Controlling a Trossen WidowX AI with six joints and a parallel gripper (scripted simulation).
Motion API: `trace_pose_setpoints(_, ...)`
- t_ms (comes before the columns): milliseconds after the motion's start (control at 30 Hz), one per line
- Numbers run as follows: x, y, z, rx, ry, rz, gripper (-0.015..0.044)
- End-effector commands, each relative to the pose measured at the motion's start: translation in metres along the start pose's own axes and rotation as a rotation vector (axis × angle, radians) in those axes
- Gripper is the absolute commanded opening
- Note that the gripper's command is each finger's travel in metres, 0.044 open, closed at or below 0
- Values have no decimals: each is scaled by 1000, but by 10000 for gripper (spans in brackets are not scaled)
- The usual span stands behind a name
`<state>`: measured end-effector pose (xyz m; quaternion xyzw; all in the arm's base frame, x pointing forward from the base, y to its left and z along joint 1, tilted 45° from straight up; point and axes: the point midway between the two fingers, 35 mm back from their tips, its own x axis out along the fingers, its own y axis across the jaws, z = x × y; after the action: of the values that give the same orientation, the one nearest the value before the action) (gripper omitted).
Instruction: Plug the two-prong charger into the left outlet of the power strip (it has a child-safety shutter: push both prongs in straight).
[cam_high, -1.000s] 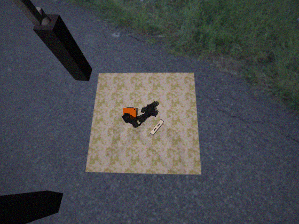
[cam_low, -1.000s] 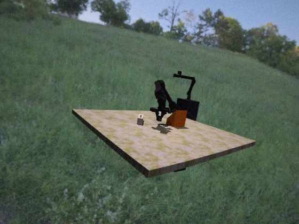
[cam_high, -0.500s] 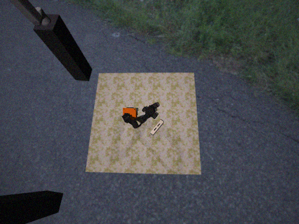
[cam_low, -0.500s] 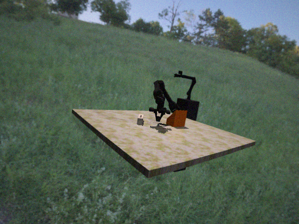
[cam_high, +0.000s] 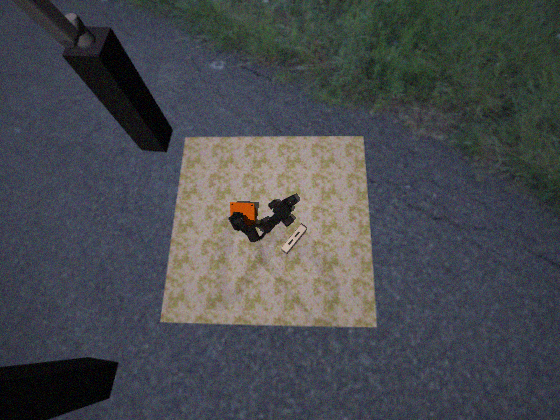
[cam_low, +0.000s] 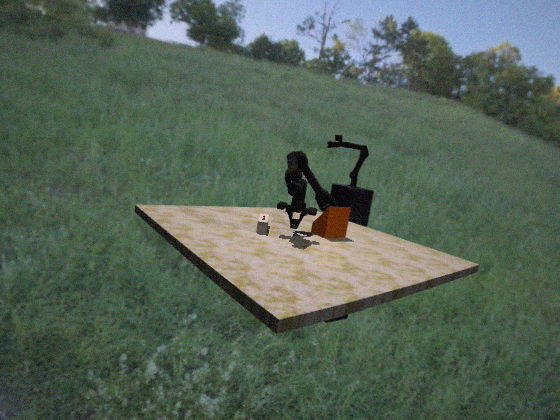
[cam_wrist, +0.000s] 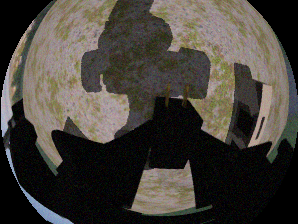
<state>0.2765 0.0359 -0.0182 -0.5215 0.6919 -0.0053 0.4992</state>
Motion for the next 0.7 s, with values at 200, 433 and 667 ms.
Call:
trace_pose_setpoints(200, 6, -3, -3, 178, 1, 16, 0)
trace_pose_setpoints(433, 9, -6, -4, 306, 0, 23, 0)
trace_pose_setpoints(667, 12, -10, -6, 434, 1, 30, 0)
